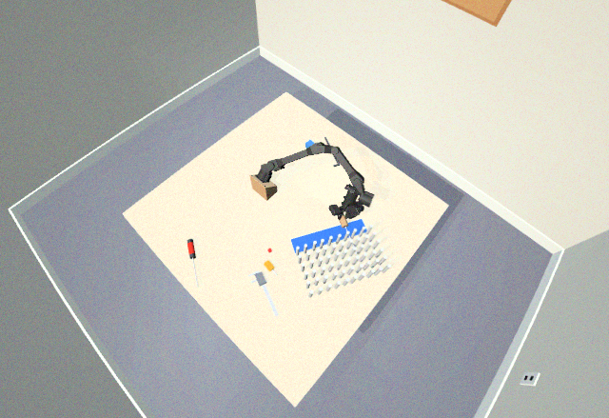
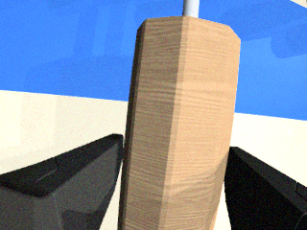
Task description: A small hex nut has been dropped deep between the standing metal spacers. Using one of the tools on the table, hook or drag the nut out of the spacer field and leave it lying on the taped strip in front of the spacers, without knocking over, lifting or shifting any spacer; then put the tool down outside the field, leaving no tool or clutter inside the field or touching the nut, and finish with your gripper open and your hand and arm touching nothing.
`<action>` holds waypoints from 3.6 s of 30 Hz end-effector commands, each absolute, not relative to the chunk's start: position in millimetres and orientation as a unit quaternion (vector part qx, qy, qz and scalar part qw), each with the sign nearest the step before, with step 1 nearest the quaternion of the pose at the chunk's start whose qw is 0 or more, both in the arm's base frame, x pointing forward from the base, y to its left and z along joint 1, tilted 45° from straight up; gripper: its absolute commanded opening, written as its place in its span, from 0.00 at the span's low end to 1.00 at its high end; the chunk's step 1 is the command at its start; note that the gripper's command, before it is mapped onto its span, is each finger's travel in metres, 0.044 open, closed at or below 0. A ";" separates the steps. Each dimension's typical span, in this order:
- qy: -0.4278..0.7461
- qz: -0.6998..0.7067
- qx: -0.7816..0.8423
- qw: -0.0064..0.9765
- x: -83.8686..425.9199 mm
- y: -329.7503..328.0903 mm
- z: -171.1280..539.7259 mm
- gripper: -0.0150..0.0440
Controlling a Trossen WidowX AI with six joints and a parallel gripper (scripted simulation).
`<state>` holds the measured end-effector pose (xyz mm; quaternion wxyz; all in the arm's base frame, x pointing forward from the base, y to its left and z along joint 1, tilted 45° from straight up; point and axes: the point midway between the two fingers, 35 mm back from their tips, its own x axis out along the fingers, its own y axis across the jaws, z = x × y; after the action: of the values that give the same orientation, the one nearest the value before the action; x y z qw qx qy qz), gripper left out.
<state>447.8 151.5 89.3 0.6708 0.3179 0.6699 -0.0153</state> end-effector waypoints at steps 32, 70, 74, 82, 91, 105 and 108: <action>0.668 -0.015 0.320 0.672 457.2 156.4 75.2 0.25; 0.668 -0.015 0.319 0.672 443.4 162.7 78.2 0.25; 0.668 -0.015 0.319 0.672 441.6 163.3 78.9 0.25; 0.668 -0.015 0.320 0.672 437.7 164.7 80.3 0.25; 0.668 -0.015 0.320 0.672 433.3 166.3 81.9 0.25; 0.668 -0.015 0.320 0.671 426.1 168.9 84.6 0.25; 0.668 -0.015 0.320 0.671 424.5 169.5 85.2 0.25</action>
<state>426.6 169.4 84.4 0.6714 0.3183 0.6691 -0.0118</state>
